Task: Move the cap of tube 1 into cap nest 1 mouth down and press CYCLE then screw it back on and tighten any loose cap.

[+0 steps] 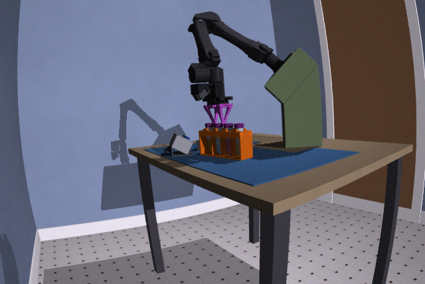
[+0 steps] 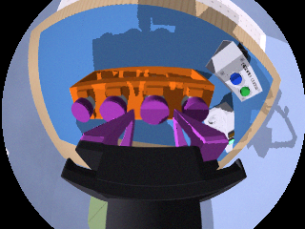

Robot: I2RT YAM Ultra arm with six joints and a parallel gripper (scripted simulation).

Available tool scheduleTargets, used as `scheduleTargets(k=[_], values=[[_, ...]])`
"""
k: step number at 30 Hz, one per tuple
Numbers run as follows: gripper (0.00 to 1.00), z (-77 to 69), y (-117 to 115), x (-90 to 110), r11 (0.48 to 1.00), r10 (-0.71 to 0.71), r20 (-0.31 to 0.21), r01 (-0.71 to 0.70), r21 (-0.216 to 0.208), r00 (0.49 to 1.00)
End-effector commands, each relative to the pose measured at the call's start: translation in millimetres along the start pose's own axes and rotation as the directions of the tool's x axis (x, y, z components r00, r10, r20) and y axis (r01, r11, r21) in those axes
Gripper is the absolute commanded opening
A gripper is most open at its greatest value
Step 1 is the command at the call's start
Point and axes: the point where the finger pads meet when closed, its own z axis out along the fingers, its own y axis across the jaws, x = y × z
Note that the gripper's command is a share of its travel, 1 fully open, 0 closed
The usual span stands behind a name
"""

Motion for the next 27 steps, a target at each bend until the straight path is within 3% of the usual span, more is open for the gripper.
scheduleTargets(k=[1,27], values=[[0.49,-2.5,0,-6,1.000,0.002,0.018,-0.002,-0.004,1.000],[0.49,7.4,0,-7,1.000,0.002,0.018,-0.002,-0.004,1.000]])
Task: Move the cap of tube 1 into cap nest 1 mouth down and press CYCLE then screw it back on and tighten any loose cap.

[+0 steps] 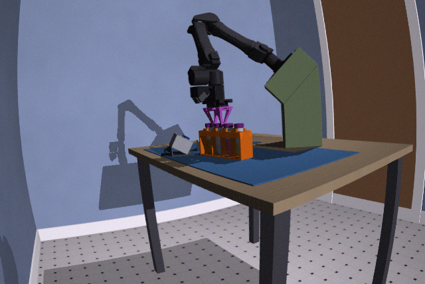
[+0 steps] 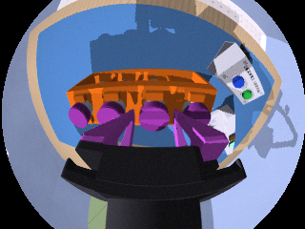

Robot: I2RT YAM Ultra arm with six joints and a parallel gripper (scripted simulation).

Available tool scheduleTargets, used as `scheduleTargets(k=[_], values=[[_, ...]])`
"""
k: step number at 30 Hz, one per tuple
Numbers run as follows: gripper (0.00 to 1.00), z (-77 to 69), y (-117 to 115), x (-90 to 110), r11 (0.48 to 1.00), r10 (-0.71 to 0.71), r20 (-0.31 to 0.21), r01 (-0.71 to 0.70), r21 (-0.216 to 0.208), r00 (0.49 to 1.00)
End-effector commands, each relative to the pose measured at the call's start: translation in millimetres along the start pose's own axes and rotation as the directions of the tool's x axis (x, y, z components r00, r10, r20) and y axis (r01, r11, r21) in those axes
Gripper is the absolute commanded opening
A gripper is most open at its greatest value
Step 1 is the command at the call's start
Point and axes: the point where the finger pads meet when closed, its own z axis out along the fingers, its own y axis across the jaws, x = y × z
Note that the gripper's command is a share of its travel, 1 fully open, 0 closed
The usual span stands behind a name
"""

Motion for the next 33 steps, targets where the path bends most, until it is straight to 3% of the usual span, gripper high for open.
scheduleTargets(k=[1,2,3,19,33], values=[[0.49,-2.2,0.3,-4.6,1.000,0.002,0.014,-0.002,-0.004,1.000],[0.49,-2.2,0.3,-4.6,1.000,0.002,0.014,-0.002,-0.004,1.000],[0.00,-2.1,0.3,-4.6,1.000,0.002,0.014,-0.002,-0.004,1.000],[0.00,-2.1,0.3,-4.6,0.999,0.042,0.014,-0.042,-0.004,0.999],[0.00,-2.1,0.2,-4.6,0.949,0.316,0.013,-0.316,-0.008,0.949]])
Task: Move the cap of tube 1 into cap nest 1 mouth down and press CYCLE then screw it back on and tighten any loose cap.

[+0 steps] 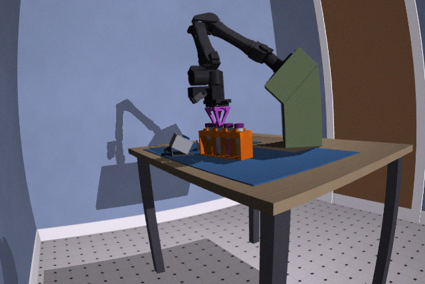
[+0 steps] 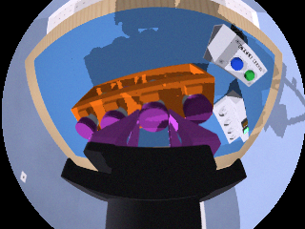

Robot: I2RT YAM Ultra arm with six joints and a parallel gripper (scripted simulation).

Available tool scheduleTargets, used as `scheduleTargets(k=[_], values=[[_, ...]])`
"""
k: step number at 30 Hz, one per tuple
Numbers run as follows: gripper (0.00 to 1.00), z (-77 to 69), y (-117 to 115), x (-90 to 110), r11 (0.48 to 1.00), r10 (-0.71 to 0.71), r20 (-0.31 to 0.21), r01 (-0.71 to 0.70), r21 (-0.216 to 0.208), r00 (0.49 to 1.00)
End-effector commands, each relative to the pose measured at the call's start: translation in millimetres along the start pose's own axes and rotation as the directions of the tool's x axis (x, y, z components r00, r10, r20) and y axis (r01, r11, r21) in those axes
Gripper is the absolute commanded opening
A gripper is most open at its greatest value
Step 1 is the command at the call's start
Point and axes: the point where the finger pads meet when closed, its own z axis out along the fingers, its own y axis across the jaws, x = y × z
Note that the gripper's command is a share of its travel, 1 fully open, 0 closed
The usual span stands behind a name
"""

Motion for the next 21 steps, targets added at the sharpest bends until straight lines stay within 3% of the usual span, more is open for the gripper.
scheduleTargets(k=[1,11,21], values=[[0.00,-2.2,1.4,-3.5,0.993,0.115,0.009,-0.115,-0.008,0.993],[0.00,-2.2,1.4,-3.5,0.965,0.261,0.008,-0.261,-0.009,0.965],[0.00,-2.2,1.4,-3.5,0.965,0.261,0.008,-0.261,-0.009,0.965]])
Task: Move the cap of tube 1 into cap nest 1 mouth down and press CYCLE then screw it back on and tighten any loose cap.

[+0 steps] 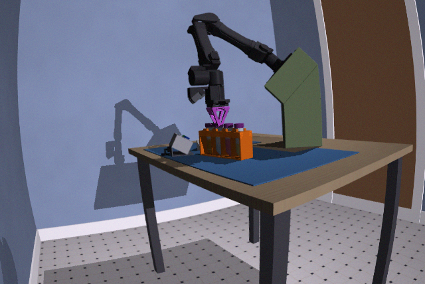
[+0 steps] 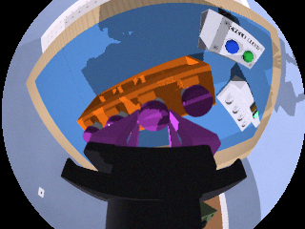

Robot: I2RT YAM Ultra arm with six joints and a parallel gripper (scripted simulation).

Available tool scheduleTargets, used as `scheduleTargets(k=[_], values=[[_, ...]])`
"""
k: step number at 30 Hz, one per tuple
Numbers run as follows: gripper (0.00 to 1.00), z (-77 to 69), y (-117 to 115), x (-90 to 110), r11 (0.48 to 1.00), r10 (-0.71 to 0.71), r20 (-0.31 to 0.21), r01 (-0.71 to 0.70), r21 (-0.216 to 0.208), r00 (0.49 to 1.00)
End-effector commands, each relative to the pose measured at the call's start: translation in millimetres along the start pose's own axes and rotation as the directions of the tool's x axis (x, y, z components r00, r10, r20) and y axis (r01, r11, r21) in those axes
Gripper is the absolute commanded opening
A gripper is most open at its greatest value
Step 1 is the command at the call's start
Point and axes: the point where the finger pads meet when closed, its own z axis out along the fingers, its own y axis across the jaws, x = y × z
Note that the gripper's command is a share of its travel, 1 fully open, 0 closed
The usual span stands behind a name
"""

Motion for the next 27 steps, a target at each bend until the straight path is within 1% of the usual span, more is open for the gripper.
scheduleTargets(k=[1,2,3,13,14,16,27], values=[[0.00,-2.3,2,-5,0.997,0.071,0.013,-0.071,-0.011,0.997],[0.00,-2.3,2,-5,0.997,0.071,0.013,-0.071,-0.011,0.997],[0.49,-2.3,2,-5,0.997,0.071,0.013,-0.071,-0.011,0.997],[0.49,-2.3,2,-5,0.997,0.071,0.013,-0.071,-0.011,0.997],[0.49,-5.3,2,-5,0.997,0.072,0.013,-0.071,-0.011,0.997],[0.49,-5.3,2,-5,0.997,0.072,0.013,-0.071,-0.011,0.997],[0.49,-38.2,2,-4,0.997,0.072,0.013,-0.072,-0.011,0.997]])
